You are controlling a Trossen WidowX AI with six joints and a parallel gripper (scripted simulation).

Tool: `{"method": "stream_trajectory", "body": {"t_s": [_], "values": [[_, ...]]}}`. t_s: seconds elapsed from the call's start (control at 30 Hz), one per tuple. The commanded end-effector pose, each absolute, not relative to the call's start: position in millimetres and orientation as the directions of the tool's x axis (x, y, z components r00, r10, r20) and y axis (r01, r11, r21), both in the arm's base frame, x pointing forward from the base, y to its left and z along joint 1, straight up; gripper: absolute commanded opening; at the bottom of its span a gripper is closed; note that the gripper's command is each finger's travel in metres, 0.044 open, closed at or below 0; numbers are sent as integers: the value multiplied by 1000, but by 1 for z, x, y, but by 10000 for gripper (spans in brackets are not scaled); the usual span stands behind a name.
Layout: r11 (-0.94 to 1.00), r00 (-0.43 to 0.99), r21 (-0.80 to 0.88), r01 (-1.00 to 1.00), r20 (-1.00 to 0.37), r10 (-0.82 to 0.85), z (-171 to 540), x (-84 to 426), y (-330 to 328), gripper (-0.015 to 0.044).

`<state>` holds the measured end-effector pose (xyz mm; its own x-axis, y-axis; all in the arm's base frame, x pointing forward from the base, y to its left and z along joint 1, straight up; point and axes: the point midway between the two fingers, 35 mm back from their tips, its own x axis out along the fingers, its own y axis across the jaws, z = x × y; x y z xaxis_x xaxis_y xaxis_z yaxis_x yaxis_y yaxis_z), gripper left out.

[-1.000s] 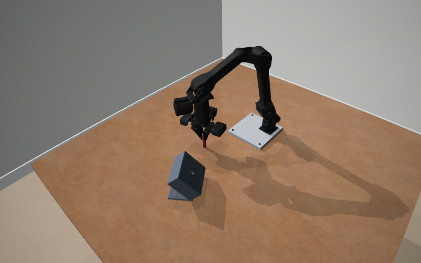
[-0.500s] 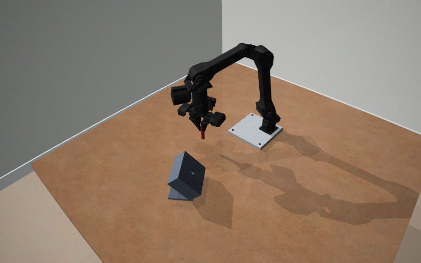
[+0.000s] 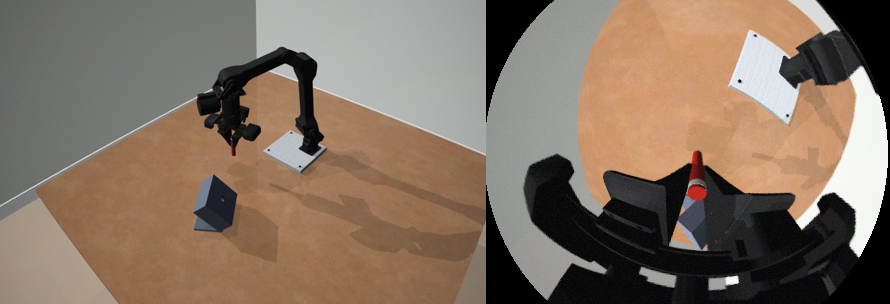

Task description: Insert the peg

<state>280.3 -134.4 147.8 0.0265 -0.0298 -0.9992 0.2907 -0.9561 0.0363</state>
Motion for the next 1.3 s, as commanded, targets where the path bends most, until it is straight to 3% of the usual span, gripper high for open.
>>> {"method": "stream_trajectory", "body": {"t_s": [0.0,1.27], "values": [[-946,22,50,319,-999,-45,148,283,-132,0],[-801,22,179,571,-979,-204,147,309,-103,0]]}}
